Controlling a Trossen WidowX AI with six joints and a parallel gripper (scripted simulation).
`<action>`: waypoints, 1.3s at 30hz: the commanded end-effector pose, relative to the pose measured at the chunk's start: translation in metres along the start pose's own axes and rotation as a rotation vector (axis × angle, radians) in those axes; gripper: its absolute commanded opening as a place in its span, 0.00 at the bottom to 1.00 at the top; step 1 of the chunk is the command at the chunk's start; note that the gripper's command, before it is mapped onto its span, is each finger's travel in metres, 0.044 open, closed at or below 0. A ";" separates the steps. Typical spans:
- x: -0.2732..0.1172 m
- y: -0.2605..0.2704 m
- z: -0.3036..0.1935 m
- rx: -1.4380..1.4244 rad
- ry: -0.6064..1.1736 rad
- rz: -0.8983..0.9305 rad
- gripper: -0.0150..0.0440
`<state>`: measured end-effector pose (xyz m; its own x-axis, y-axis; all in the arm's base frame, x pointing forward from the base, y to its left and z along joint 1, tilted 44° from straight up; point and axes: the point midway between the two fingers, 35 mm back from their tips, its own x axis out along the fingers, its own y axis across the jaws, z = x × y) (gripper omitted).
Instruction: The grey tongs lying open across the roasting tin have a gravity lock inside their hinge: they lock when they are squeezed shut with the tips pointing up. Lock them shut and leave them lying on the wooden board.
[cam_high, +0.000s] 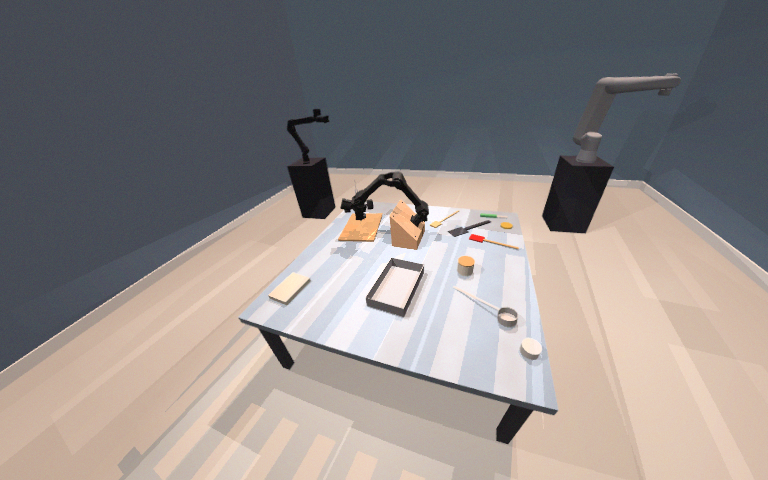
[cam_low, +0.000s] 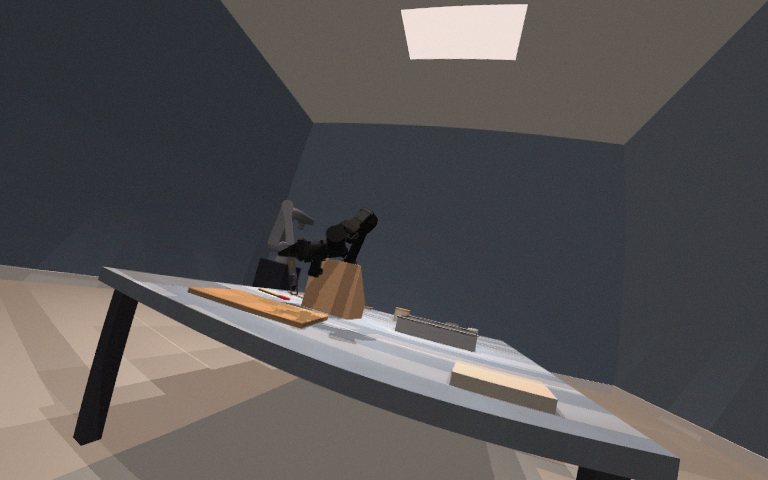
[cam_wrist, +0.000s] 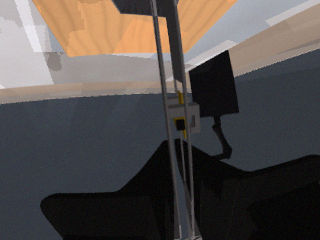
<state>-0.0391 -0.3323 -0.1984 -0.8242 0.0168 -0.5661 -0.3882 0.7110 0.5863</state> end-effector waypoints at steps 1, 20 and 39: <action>0.000 0.000 -0.002 0.009 0.009 0.001 0.00; 0.031 -0.007 0.008 -0.030 -0.410 0.035 0.00; 0.044 -0.003 0.011 -0.011 -0.877 0.020 0.00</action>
<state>-0.0671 -0.3230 -0.2331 -0.3010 0.5407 -0.7855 -0.3827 0.6860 0.6188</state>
